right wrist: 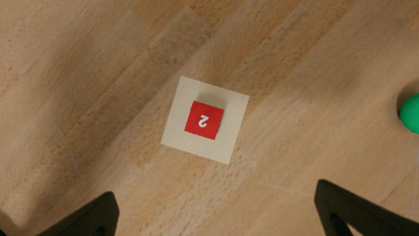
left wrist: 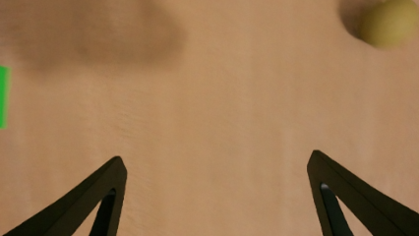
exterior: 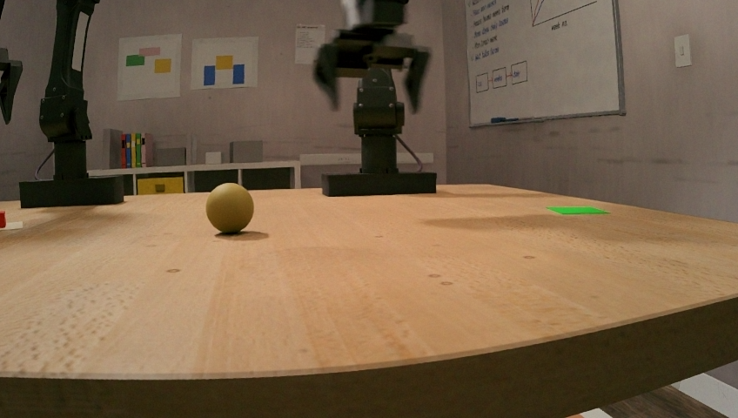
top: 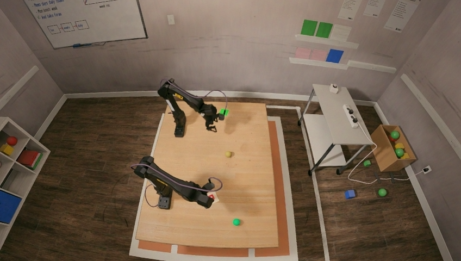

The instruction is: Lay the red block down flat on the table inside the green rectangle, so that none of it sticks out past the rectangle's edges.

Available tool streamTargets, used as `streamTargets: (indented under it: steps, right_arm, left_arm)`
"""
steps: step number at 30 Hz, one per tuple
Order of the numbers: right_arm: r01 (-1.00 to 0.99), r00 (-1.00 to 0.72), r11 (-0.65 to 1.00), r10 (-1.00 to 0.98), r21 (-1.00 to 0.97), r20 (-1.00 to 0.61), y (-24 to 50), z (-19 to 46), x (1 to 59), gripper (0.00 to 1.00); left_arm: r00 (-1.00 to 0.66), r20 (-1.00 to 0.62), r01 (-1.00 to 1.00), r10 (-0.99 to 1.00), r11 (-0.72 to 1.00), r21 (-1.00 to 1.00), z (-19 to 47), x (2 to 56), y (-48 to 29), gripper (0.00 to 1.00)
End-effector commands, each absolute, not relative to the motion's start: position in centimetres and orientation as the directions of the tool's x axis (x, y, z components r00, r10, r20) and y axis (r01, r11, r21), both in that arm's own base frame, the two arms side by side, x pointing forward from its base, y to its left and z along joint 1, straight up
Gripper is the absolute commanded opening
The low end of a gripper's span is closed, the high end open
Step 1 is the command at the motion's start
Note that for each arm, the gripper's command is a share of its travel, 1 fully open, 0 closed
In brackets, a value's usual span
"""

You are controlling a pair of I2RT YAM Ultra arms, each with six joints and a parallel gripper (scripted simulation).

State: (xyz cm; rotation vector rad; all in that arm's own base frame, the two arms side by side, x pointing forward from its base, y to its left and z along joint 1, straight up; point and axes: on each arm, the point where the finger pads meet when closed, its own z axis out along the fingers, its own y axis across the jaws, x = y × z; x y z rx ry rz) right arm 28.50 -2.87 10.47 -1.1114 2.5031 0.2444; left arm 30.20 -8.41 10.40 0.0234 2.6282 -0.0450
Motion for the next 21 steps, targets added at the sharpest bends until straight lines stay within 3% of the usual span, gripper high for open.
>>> streamTargets:
  steps: [1,12,21]
  right_arm:
    - [-0.762,-0.565,0.645,-0.703,-0.053,-0.431,-2.8,10.8,28.3,1.00]
    - [-0.758,-0.575,0.651,-0.696,-0.040,-0.429,-2.7,10.5,28.0,1.00]
    - [-0.758,-0.576,0.651,-0.696,-0.039,-0.429,-2.7,10.5,28.0,1.00]
  left_arm:
    - [-0.821,-0.571,-0.007,-0.025,0.999,-0.034,11.5,31.8,-4.6,1.00]
    - [-0.708,-0.646,-0.349,-0.286,0.936,-0.033,11.8,34.0,11.1,1.00]
    - [-0.670,-0.651,-0.442,-0.356,0.896,-0.035,11.5,34.0,15.4,1.00]
